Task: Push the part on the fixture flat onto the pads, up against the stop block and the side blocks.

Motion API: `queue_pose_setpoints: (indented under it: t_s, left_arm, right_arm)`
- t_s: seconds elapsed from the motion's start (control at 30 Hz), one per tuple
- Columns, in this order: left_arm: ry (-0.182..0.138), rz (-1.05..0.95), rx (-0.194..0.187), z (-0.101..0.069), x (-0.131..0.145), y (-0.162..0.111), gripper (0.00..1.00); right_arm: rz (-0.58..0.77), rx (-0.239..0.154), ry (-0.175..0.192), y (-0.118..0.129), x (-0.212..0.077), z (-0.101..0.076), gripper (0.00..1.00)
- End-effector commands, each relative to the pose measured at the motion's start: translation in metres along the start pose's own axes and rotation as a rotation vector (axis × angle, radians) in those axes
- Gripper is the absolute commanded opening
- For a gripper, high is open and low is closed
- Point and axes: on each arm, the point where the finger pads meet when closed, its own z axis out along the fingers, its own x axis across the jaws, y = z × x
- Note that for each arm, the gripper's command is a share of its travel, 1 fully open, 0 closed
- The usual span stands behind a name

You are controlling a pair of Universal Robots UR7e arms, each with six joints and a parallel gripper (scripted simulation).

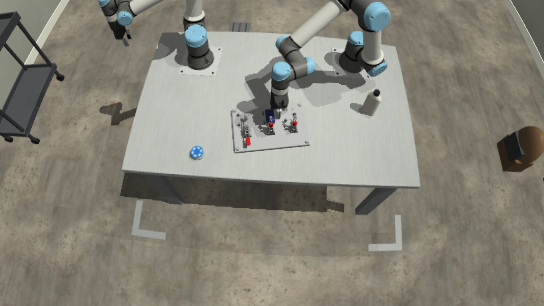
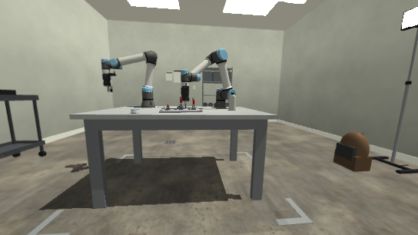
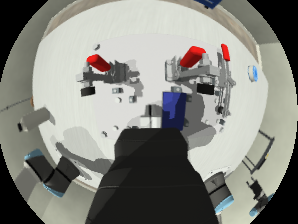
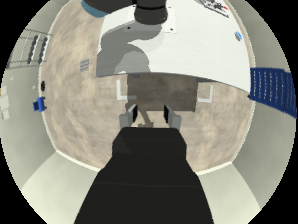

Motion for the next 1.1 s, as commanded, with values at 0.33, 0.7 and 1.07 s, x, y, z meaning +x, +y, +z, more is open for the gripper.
queue_pose_setpoints:
  t_s: [0.33, 0.7, 1.07]
  left_arm:
    - [0.002, 0.0, 0.001, -0.0007, 0.003, -0.0002, 0.0]
    - [0.002, 0.0, 0.001, -0.0007, 0.0045, -0.0002, 0.0]
    - [0.002, 0.0, 0.001, -0.0007, 0.0045, -0.0002, 0.0]
  right_arm:
    - [0.0, -0.001, 0.0, 0.0003, 0.0001, -0.0004, 1.0]
    - [0.0, -0.001, 0.0, 0.0003, 0.0001, -0.0004, 1.0]
    - [0.0, -0.001, 0.0, 0.0003, 0.0001, -0.0004, 1.0]
